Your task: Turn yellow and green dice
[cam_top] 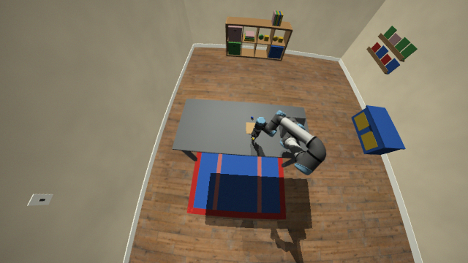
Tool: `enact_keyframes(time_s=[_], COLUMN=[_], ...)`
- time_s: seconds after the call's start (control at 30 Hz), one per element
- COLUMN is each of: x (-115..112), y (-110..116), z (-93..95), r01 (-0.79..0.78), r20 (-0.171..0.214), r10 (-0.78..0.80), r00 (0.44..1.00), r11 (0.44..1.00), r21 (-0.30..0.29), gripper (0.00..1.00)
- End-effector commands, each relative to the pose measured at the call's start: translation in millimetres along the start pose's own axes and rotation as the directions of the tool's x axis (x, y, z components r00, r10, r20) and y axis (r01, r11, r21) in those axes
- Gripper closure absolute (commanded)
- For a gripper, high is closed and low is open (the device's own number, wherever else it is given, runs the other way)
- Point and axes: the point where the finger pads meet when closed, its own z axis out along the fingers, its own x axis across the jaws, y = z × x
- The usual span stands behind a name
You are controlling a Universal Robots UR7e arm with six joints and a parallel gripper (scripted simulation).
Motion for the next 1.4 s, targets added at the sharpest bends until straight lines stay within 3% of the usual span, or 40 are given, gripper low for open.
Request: enact_keyframes(time_s=[0.0,0.63,1.37], x=[0,0,0], y=[0,0,0], z=[2.5,24.3,25.2], r01=[0.000,0.000,0.000], r20=[-0.001,-0.001,-0.001], r10=[0.000,0.000,0.000], r00=[1.000,1.000,1.000], r11=[1.000,1.000,1.000], r21=[0.000,0.000,0.000], gripper=[0.30,0.30,0.30])
